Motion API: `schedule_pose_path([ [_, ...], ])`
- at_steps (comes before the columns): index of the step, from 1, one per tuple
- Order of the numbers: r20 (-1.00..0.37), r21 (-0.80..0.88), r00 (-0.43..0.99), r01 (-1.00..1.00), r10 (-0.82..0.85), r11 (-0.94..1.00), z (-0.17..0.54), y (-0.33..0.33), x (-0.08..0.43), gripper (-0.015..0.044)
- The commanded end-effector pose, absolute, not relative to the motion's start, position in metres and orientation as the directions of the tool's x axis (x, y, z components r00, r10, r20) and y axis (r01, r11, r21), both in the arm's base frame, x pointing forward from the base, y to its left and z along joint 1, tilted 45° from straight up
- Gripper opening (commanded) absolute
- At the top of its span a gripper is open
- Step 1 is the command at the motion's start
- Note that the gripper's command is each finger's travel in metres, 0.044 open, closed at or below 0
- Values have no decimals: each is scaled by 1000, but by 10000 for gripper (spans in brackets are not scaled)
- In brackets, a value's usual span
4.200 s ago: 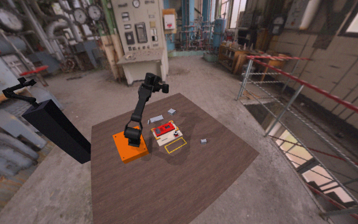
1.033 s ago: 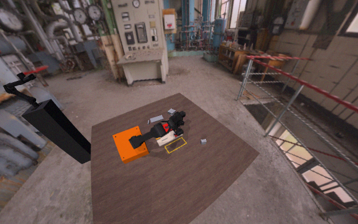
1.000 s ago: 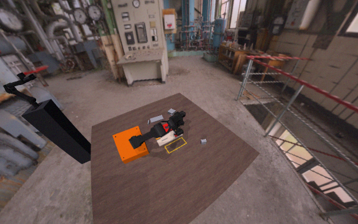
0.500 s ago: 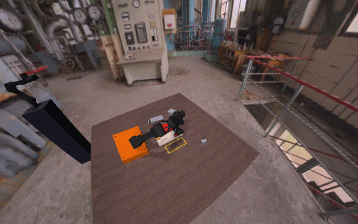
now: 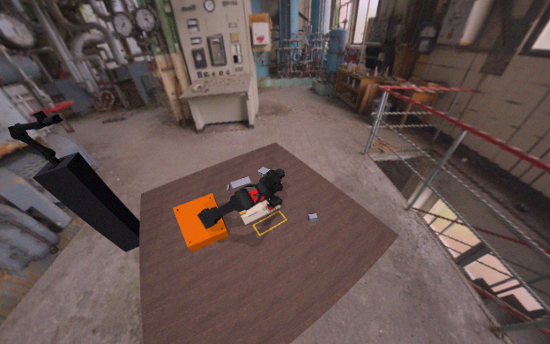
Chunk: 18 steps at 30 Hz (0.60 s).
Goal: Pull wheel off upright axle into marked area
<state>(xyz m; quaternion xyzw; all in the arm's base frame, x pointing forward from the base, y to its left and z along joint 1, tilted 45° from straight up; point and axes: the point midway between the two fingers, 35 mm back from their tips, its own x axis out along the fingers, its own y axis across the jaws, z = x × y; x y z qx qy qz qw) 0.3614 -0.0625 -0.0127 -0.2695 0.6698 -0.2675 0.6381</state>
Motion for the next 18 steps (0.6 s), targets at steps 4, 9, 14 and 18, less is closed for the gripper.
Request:
schedule_pose_path([
  [4, -711, -702, -29, -16, -702, 712, -6, -58, 363, 0],
  [9, -711, -702, -28, -16, -702, 712, -5, -57, 363, 0],
  [14, -711, -702, -28, -17, -702, 712, -4, -56, 363, 0],
  [18, -711, -702, -27, -17, -702, 712, -3, -55, 363, 0],
])
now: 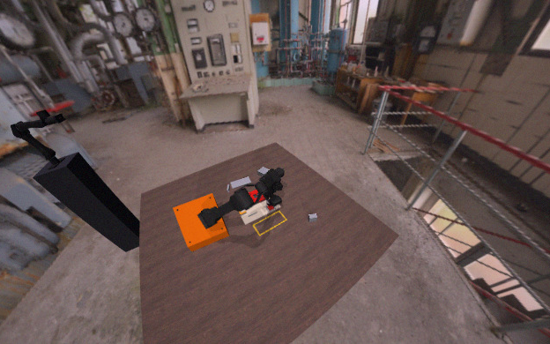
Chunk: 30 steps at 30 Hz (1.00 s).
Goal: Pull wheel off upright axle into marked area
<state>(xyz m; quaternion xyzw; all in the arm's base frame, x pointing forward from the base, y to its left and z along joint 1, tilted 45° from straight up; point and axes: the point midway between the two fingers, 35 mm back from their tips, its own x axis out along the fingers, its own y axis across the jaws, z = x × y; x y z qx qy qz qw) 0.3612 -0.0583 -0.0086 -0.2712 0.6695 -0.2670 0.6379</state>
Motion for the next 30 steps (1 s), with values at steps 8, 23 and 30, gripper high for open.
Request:
schedule_pose_path([
  [8, -711, -702, -27, -18, -703, 712, -1, -53, 363, 0],
  [23, -711, -703, -25, -20, -703, 711, 2, -49, 363, 0],
  [30, -711, -703, -25, -21, -703, 711, 4, -48, 363, 0],
])
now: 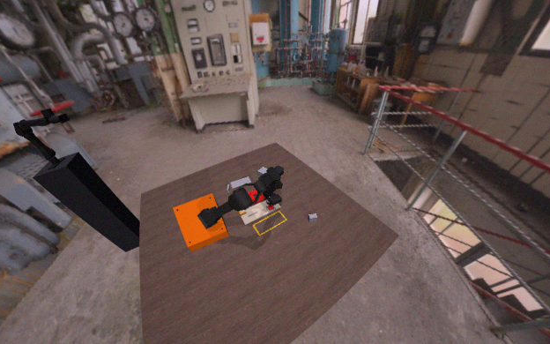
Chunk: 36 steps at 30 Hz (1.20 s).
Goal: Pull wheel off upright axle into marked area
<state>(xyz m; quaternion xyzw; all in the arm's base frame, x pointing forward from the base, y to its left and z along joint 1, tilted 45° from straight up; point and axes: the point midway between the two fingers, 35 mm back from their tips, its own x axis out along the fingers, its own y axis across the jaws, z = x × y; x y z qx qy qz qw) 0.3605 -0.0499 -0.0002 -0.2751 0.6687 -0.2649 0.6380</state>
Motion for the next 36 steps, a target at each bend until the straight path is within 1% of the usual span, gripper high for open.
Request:
schedule_pose_path([
  [1, -711, -703, -25, -21, -703, 711, 4, -48, 363, 0],
  [14, -712, -701, -25, -21, -702, 713, 26, -19, 356, 0],
  [16, -707, -705, -38, -36, -706, 708, 21, -27, 354, 0],
  [36, -709, -704, -28, -25, -705, 710, 87, -81, 312, 0],
])
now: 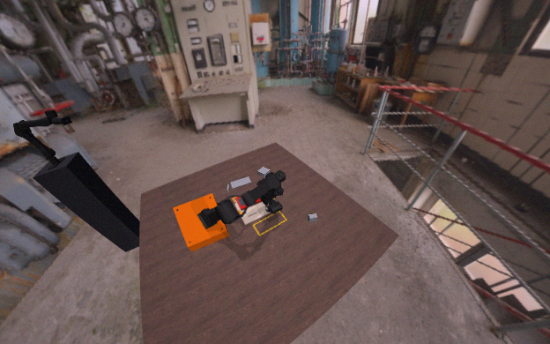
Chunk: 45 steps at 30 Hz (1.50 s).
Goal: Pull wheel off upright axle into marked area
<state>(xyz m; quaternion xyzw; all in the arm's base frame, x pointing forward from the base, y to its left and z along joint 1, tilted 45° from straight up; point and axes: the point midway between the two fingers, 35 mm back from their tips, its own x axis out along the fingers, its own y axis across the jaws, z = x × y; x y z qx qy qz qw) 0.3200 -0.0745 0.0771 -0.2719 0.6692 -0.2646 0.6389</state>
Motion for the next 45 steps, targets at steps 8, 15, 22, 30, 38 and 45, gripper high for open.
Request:
schedule_pose_path([
  [8, -709, -705, -28, -24, -705, 709, 86, -90, 308, 0],
  [15, -709, -704, -27, -23, -705, 709, 71, -104, 308, 0],
  [22, -710, -704, -27, -23, -704, 710, 45, -130, 309, 0],
  [30, -705, -708, -28, -24, -709, 705, 19, -159, 304, 0],
  [38, -706, -707, -28, -11, -707, 707, 23, -159, 305, 131],
  [45, -707, -707, -28, -12, -707, 708, 28, -153, 306, 300],
])
